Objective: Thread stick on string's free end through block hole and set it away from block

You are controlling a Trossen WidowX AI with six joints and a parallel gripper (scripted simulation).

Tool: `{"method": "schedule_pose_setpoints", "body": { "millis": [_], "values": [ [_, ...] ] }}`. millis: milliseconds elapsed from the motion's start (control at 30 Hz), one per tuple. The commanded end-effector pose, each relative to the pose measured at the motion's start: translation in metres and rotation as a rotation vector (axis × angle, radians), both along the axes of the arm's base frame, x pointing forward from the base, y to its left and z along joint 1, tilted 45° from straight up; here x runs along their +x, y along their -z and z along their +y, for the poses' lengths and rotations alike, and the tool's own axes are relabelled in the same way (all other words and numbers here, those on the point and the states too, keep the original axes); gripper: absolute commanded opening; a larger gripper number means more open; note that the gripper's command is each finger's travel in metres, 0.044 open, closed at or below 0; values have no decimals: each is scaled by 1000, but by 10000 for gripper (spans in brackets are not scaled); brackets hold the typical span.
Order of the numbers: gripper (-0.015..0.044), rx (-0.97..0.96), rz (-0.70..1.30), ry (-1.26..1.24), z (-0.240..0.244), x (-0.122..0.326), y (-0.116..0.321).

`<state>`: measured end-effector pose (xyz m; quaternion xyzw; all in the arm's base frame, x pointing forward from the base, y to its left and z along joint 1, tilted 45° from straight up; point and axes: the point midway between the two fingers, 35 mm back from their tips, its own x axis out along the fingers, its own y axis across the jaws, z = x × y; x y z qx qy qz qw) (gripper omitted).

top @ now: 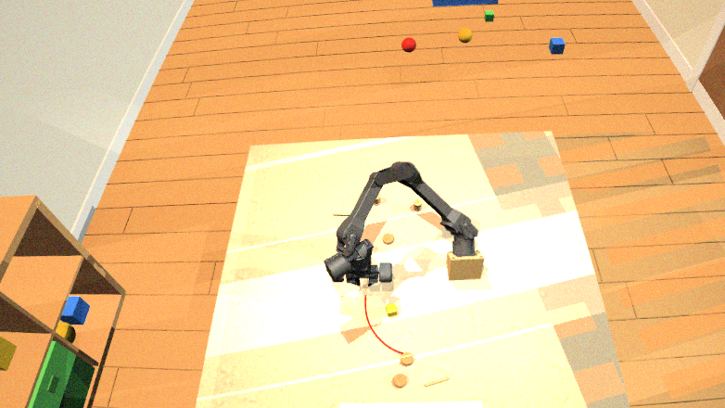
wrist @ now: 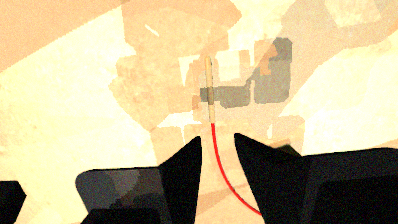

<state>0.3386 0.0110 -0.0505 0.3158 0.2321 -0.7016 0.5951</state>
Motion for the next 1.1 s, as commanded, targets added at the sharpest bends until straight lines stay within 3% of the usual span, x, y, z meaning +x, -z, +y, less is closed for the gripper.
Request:
{"method": "schedule_pose_setpoints", "body": {
  "millis": [0,1067],
  "values": [
    [121,-6,-6,2,-1,1,-1],
    [121,-7,-6,2,-32,-2,31]
  ]
}}
